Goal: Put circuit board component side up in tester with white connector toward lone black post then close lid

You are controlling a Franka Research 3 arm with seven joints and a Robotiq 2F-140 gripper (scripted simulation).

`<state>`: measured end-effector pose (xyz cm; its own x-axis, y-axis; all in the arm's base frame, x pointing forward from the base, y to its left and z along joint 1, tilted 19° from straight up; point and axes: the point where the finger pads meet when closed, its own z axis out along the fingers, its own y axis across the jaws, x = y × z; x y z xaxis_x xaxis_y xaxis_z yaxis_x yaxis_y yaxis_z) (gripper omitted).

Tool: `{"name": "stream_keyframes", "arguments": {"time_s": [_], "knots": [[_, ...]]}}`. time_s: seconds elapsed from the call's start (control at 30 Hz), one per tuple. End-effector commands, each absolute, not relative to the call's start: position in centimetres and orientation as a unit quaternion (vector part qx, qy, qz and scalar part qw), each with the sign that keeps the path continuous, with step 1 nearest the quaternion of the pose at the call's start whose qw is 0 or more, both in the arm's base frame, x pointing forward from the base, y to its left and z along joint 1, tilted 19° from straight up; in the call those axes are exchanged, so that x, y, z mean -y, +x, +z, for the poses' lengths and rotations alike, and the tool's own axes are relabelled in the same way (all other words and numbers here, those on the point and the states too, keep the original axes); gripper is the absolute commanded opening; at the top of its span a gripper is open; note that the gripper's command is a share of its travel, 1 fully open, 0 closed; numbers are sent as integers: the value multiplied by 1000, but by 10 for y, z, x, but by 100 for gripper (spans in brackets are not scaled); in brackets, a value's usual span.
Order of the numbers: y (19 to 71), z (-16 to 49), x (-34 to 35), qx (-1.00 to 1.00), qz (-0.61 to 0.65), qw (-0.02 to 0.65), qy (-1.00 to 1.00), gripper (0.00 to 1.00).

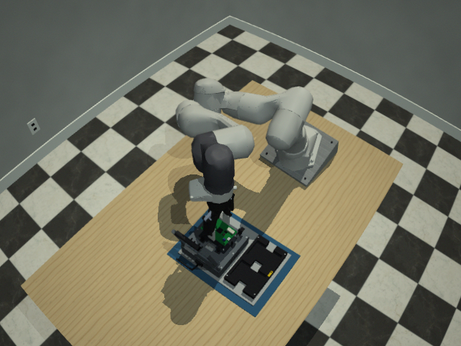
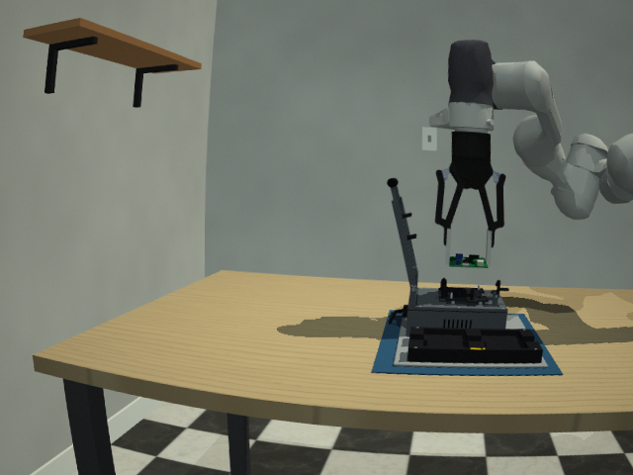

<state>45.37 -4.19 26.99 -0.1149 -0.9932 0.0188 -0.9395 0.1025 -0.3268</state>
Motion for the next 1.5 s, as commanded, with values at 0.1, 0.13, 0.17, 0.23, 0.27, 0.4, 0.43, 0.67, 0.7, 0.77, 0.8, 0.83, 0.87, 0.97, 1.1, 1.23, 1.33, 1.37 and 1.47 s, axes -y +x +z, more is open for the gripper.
{"name": "stream_keyframes", "arguments": {"time_s": [0.1, 0.13, 0.17, 0.23, 0.27, 0.4, 0.43, 0.67, 0.7, 0.77, 0.8, 0.83, 0.87, 0.97, 1.1, 1.23, 1.33, 1.37, 1.47], "knots": [[451, 271, 46, -724, -129, 105, -670, 46], [451, 271, 46, -724, -129, 105, -670, 46], [451, 271, 47, -724, -129, 105, -670, 46], [451, 271, 47, -724, -129, 105, -670, 46], [451, 271, 47, -724, -129, 105, -670, 46], [451, 271, 48, -724, -129, 105, -670, 46], [451, 271, 48, -724, -129, 105, -670, 46], [451, 271, 48, -724, -129, 105, -670, 46], [451, 271, 48, -724, -129, 105, -670, 46], [451, 271, 48, -724, -129, 105, -670, 46], [451, 271, 48, -724, -129, 105, -670, 46], [451, 271, 48, -724, -129, 105, -670, 46], [451, 271, 48, -724, -129, 105, -670, 46], [451, 271, 48, -724, -129, 105, -670, 46], [451, 271, 48, -724, -129, 105, -670, 46], [451, 271, 48, -724, -129, 105, -670, 46], [451, 271, 48, -724, -129, 105, -670, 46], [451, 271, 48, -724, -129, 105, -670, 46], [451, 271, 48, -724, -129, 105, -670, 46]]}}
